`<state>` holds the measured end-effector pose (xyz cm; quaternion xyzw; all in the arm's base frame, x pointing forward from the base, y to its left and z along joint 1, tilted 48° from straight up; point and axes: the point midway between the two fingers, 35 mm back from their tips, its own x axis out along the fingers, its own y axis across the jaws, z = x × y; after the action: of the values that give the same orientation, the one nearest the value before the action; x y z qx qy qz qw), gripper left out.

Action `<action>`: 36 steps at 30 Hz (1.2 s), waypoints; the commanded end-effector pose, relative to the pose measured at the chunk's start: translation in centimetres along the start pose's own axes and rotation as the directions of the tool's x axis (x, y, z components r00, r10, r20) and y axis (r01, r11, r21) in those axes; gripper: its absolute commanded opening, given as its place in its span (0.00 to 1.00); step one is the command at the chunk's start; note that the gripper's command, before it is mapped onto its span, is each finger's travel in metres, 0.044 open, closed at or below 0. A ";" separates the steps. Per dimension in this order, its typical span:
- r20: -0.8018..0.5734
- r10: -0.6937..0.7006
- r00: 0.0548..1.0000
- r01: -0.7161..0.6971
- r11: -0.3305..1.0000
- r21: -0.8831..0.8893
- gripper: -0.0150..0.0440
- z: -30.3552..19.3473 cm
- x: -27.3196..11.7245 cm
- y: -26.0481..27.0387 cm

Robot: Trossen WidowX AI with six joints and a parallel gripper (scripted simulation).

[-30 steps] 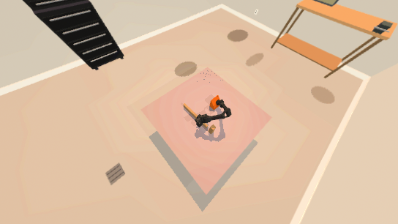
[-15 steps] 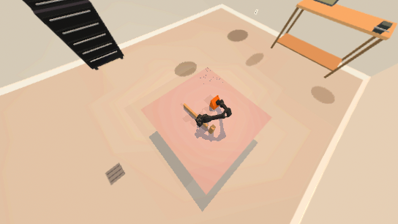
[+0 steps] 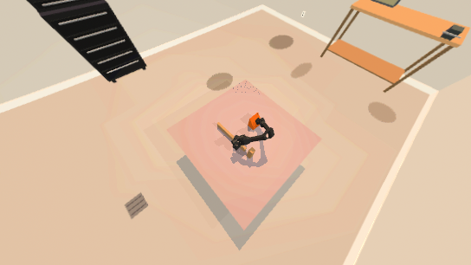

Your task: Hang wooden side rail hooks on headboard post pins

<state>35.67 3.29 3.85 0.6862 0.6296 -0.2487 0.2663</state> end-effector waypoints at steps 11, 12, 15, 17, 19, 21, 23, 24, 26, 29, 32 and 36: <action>-0.002 -0.001 1.000 0.001 1.000 0.007 0.25 0.0 -0.2 0.0; -0.002 -0.001 1.000 0.001 1.000 0.007 0.25 0.0 -0.2 0.0; -0.002 -0.001 1.000 0.001 1.000 0.007 0.25 0.0 -0.3 0.0; -0.002 -0.001 1.000 0.001 1.000 0.007 0.25 0.0 -0.3 0.0; -0.002 -0.001 1.000 0.001 1.000 0.007 0.25 0.0 -0.4 0.0; -0.002 -0.001 1.000 0.001 1.000 0.007 0.25 0.0 -0.4 0.0; -0.002 -0.001 1.000 0.001 1.000 0.007 0.25 0.0 -0.4 0.0; -0.002 -0.001 1.000 0.001 1.000 0.007 0.25 0.0 -0.4 0.0; -0.002 -0.001 1.000 0.001 1.000 0.007 0.25 0.0 -0.5 0.0; -0.002 -0.001 1.000 0.001 1.000 0.007 0.25 0.0 -0.5 0.0; -0.002 -0.001 1.000 0.001 1.000 0.007 0.25 0.0 -0.6 0.0; -0.002 -0.001 1.000 0.001 1.000 0.007 0.25 0.0 -0.6 0.0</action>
<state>35.62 3.29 4.12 0.6831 0.6335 -0.2485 0.2653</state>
